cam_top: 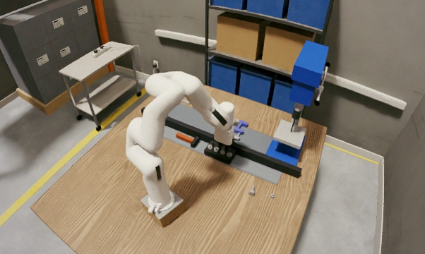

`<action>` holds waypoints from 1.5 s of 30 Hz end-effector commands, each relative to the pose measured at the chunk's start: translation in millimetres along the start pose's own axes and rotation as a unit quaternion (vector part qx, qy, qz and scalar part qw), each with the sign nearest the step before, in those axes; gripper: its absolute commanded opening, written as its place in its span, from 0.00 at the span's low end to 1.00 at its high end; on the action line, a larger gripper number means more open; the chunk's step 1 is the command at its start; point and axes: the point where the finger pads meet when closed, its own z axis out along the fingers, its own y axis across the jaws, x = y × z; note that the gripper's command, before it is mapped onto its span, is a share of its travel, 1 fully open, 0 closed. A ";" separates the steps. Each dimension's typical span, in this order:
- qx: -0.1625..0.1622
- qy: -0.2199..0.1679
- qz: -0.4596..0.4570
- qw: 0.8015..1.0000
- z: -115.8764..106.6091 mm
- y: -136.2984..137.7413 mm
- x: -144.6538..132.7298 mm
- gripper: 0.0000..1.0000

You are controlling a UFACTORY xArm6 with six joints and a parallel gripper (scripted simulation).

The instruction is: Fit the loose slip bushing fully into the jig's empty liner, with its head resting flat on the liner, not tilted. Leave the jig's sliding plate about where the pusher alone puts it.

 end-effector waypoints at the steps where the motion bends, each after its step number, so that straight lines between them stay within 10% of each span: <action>1: -0.001 0.002 0.000 1.000 -0.5 0.4 1.6 0.26; 45: -0.001 0.002 0.000 1.000 8.4 0.4 1.6 0.26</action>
